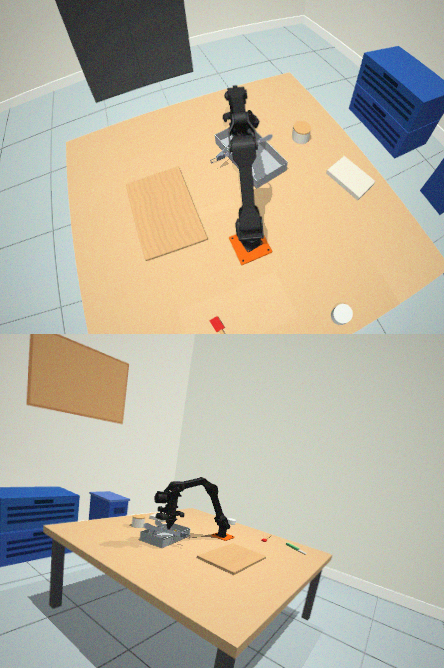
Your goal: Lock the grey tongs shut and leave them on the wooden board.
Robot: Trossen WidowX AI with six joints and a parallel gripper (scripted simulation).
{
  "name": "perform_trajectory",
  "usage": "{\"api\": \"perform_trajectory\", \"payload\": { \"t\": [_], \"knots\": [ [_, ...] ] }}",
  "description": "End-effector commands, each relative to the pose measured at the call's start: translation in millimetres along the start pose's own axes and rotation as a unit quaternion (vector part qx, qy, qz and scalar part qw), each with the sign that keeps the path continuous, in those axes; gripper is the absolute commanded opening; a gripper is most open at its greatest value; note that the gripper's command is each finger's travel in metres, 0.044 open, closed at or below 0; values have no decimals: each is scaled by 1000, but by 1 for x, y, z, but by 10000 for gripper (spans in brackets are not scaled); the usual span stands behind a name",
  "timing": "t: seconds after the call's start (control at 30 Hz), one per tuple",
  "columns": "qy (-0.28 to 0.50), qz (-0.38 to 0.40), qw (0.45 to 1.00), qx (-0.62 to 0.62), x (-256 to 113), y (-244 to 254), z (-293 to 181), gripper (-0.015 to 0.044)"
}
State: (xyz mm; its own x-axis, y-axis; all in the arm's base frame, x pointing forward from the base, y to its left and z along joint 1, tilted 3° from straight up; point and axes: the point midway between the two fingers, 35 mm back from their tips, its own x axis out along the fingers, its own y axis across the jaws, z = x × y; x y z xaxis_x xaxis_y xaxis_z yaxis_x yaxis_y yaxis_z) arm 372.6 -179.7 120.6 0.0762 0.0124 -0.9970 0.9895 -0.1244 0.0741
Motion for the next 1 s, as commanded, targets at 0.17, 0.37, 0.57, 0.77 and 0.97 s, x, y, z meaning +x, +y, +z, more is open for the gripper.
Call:
{"api": "perform_trajectory", "payload": {
  "t": [0.17,0.37,0.57,0.77,0.97],
  "knots": [
    [0,0,1000,0,0,0,0,-150],
    [0,0,1000,0,0,0,0,-150],
    [0,0,1000,0,-3,-2,0,-124],
    [-1,-4,1000,2,-59,-45,3,34],
    [1,-8,1000,7,-80,-66,3,191]
  ]
}}
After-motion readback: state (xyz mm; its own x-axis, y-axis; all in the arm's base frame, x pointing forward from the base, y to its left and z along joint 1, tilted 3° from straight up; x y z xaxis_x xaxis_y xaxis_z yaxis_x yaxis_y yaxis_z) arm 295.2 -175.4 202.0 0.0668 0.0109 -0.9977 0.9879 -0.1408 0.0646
